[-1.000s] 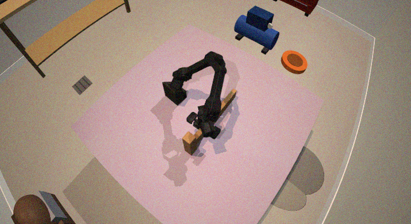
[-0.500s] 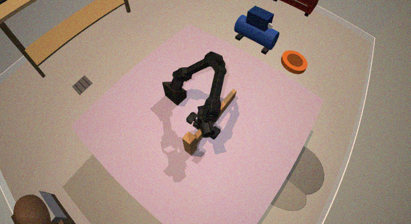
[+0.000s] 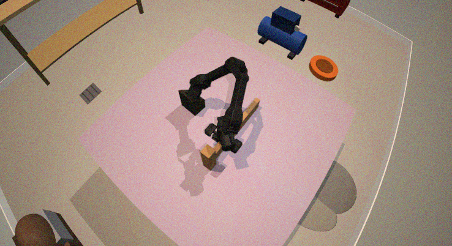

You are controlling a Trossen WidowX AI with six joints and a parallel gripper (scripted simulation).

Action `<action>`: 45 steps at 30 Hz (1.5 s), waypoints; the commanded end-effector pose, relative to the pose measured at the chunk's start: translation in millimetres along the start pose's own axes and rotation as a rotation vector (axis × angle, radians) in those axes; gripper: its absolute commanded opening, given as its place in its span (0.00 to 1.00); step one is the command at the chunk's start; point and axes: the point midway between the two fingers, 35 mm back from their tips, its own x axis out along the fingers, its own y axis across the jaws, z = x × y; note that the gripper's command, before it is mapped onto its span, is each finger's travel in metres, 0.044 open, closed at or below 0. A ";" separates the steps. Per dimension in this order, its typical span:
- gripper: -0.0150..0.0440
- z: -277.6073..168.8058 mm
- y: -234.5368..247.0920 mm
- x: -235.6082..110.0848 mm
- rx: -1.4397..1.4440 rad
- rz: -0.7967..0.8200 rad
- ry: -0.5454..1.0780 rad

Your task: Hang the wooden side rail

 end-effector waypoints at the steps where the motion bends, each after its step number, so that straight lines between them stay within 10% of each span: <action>1: 0.25 -3.1 -0.5 -2.4 -0.003 -0.006 0.006; 45: 0.25 -7.4 -0.2 -2.8 -0.003 -0.006 0.006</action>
